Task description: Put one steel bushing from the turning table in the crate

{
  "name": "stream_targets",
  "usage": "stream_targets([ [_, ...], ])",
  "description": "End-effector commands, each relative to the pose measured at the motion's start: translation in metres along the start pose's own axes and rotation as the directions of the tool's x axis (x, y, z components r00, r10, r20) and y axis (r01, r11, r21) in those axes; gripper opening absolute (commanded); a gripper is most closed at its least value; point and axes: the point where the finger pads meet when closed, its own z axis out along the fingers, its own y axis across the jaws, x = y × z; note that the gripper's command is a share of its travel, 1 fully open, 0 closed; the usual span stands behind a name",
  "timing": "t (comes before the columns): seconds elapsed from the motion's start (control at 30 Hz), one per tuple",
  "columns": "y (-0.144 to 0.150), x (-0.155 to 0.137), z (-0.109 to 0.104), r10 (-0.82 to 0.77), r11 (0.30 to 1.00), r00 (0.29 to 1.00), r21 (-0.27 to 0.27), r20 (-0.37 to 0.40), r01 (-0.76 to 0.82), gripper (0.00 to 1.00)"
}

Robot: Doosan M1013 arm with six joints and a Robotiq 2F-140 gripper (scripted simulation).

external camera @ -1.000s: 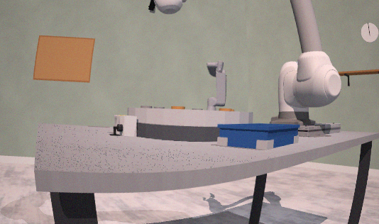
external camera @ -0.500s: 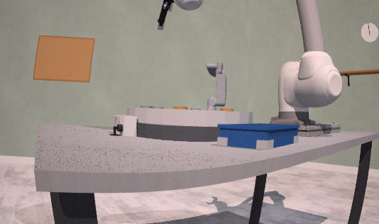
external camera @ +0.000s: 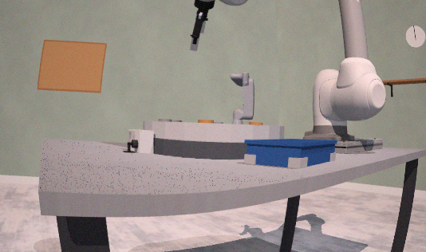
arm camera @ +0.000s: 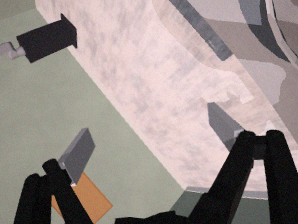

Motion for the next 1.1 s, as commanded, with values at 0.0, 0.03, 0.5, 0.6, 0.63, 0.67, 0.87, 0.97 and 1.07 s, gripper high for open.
stream_targets([
  [0.0,0.034,0.027,0.003,0.000,0.995,1.000,-0.097,-0.020,-0.002,1.00],
  [0.03,0.034,0.027,0.003,0.000,0.995,1.000,-0.097,-0.020,-0.002,1.00],
  [0.5,0.135,0.110,-0.007,0.014,0.927,0.995,-0.371,-0.102,-0.051,1.00],
  [0.6,0.148,0.122,-0.010,0.016,0.911,0.993,-0.407,-0.115,-0.062,1.00],
  [0.63,0.148,0.122,-0.010,0.016,0.911,0.993,-0.407,-0.115,-0.062,1.00],
  [0.67,0.167,0.138,-0.015,0.020,0.886,0.991,-0.456,-0.135,-0.080,1.00],
  [0.87,0.202,0.170,-0.027,0.028,0.829,0.984,-0.546,-0.178,-0.123,1.00],
  [0.97,0.221,0.188,-0.035,0.033,0.793,0.978,-0.590,-0.204,-0.150,1.00],
  [1.07,0.239,0.205,-0.043,0.037,0.754,0.972,-0.632,-0.232,-0.179,1.00],
])
